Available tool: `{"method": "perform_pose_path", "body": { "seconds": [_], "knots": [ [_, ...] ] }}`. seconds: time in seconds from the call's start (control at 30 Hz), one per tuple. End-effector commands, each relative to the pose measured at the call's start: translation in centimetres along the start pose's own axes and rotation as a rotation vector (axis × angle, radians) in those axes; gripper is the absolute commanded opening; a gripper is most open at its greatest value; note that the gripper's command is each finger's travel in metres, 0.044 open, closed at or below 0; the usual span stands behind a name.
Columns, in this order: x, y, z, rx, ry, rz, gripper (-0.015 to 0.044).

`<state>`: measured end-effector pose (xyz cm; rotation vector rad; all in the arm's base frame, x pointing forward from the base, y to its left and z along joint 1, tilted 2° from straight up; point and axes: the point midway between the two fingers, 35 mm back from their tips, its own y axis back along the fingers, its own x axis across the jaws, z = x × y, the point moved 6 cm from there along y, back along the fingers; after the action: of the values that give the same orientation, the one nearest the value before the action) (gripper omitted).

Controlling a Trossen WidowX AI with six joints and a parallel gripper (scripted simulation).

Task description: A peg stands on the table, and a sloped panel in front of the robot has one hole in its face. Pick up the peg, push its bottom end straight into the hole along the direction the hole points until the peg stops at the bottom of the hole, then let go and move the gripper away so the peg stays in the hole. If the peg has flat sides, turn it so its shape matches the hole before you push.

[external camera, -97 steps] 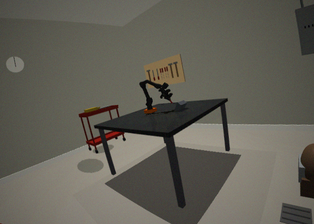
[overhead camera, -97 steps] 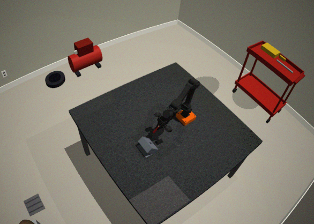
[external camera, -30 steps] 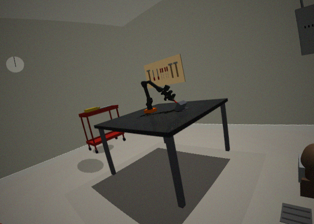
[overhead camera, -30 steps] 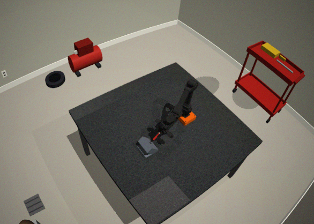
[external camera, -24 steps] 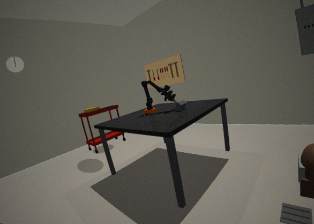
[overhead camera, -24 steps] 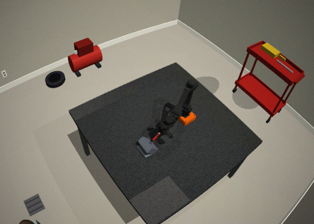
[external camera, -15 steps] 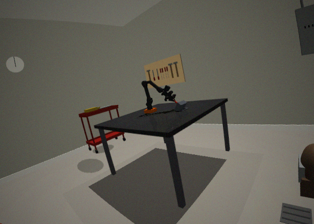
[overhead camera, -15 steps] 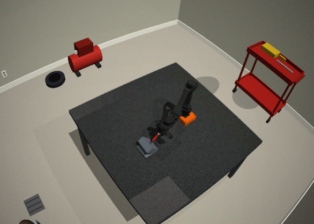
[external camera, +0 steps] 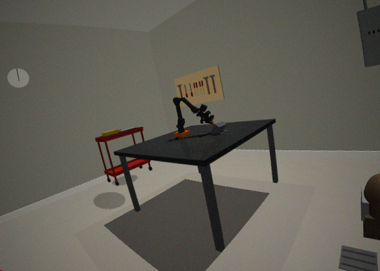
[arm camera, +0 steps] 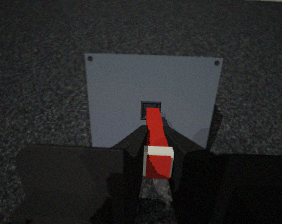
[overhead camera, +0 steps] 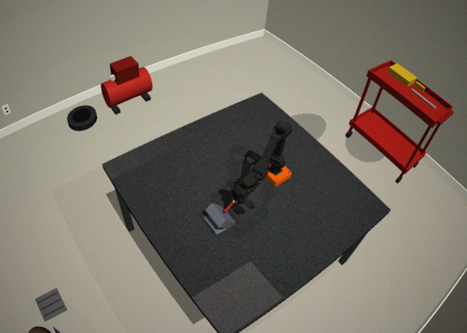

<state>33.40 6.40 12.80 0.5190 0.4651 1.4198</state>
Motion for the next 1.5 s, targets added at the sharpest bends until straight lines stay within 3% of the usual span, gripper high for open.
{"method": "perform_pose_path", "body": {
  "seconds": [0.0, 1.47],
  "knots": [
    [0.0, 0.0, 0.0, -0.001, 0.001, 0.002, 0.0000],
    [0.1, -1.3, -0.3, -0.002, 0.000, 0.001, 0.0000]
  ]
}}
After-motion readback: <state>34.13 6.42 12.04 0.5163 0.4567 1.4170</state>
